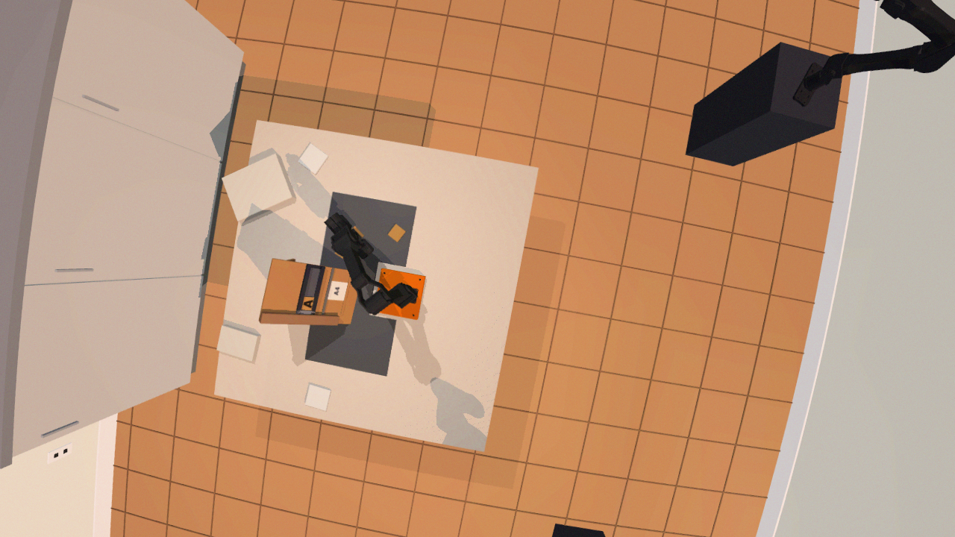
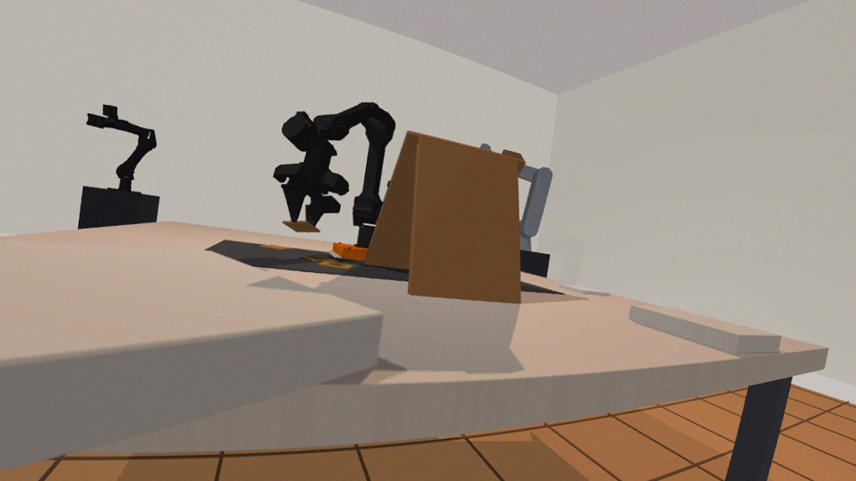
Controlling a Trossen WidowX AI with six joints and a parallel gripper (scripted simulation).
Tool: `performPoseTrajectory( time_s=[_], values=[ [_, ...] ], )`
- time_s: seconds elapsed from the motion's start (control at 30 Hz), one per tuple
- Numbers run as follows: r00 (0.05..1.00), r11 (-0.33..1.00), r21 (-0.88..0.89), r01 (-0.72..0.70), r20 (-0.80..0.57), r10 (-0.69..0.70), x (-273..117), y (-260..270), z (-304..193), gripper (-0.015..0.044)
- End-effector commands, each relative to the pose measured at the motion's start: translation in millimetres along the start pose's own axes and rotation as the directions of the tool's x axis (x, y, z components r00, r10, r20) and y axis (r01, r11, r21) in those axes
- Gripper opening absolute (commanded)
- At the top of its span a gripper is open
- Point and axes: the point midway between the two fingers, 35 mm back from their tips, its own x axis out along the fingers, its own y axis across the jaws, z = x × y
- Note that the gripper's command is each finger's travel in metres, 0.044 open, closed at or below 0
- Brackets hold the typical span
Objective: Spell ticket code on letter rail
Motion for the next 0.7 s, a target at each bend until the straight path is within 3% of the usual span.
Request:
performPoseTrajectory(
  time_s=[0.0,0.33,0.67],
  values=[
    [0.998,0.992,0.120,0.045,0.034,-0.050,-4,-7,11,0.0000],
    [0.980,0.912,0.397,0.101,0.115,-0.159,-17,-23,37,0.0000],
    [0.945,0.769,0.635,0.070,0.206,-0.256,-32,-37,63,0.0000]
  ],
)
